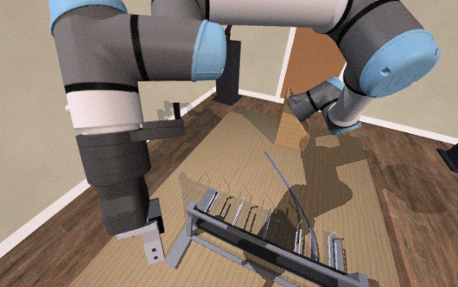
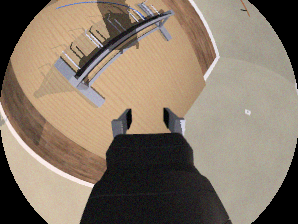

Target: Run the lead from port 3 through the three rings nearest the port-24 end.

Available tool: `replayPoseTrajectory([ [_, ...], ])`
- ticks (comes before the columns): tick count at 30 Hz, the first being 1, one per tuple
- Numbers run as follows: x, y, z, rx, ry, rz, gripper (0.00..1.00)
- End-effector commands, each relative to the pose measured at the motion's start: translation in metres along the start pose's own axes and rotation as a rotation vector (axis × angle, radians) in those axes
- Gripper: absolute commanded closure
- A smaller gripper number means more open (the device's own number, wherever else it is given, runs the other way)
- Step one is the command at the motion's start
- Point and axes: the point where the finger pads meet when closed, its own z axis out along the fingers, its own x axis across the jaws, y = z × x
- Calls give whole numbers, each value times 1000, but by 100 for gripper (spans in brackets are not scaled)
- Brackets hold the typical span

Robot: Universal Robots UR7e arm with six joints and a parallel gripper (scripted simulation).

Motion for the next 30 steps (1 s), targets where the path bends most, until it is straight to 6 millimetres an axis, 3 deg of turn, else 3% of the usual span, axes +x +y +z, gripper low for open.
replayPoseTrajectory([
  [1, 1, 0, -1, -2, 1, -1, 0],
  [30, 4, -4, -2, -2, -12, -10, 0],
])
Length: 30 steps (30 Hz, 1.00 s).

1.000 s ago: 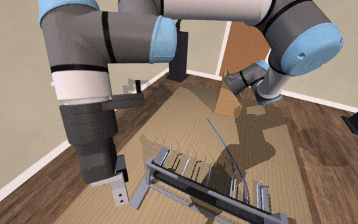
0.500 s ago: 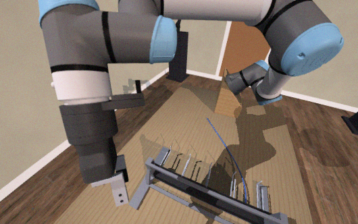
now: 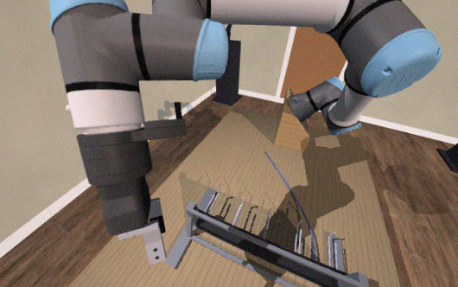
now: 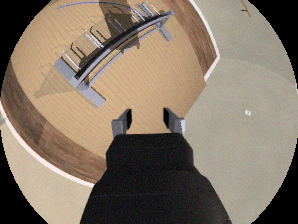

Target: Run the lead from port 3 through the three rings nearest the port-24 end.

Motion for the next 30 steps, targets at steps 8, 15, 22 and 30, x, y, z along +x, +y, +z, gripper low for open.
replayPoseTrajectory([
  [8, 8, -11, -4, -2, -31, -23, 0],
  [15, 18, -29, -9, -1, -80, -56, 0],
  [22, 27, -49, -13, -2, -131, -90, 0],
  [30, 44, -92, -25, -4, -240, -162, 0],
])
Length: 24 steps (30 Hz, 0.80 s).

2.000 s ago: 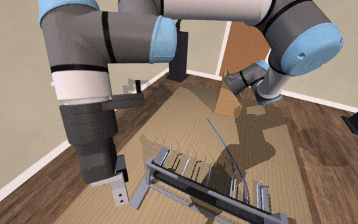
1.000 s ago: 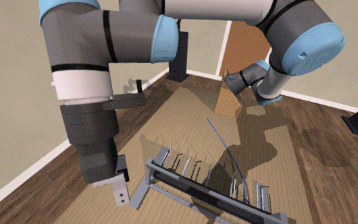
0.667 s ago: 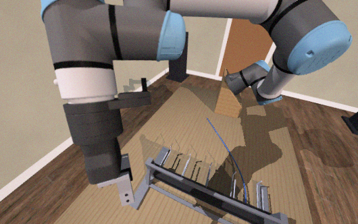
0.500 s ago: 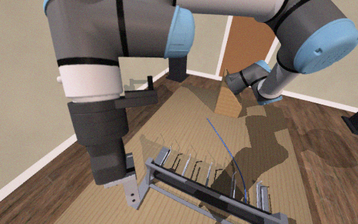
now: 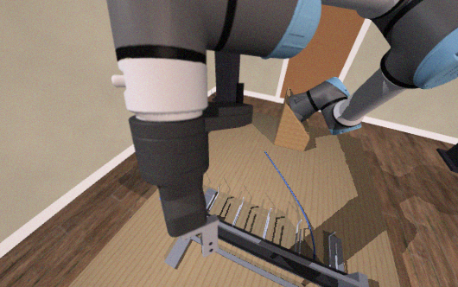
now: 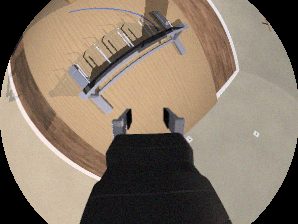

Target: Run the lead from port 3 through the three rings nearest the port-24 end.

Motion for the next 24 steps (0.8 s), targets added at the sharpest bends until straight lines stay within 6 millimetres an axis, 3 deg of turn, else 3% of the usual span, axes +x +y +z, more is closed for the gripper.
replayPoseTrajectory([
  [1, 14, -29, -12, -4, -75, -52, 0],
  [6, 25, -63, -24, -8, -162, -108, 0],
  [8, 25, -63, -24, -8, -162, -108, 0],
  [23, 42, -198, -70, -34, -481, -307, 0],
  [24, 42, -198, -70, -34, -481, -307, 0],
])
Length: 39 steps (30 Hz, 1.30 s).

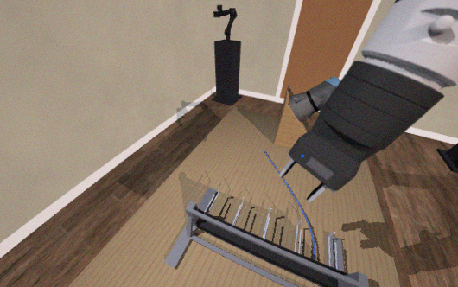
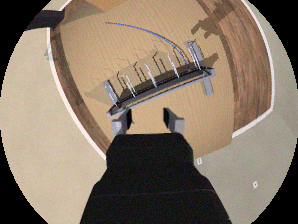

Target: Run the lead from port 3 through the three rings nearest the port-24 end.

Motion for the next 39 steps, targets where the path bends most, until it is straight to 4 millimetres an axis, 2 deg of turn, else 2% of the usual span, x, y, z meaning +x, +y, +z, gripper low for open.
replayPoseTrajectory([
  [1, 4, -32, -13, -9, -77, -45, 0],
  [8, 4, -103, -39, -28, -246, -140, 0],
  [16, -7, -186, -62, -55, -444, -239, 0],
  [18, -7, -186, -62, -55, -444, -239, 0],
  [23, -21, -235, -74, -74, -567, -294, 0],
  [27, -46, -245, -41, -59, -511, -87, 0],
  [33, -62, -251, -16, -43, -461, 82, 0],
  [35, -62, -251, -16, -43, -461, 82, 0],
  [39, -75, -258, 6, -25, -416, 239, 0],
])
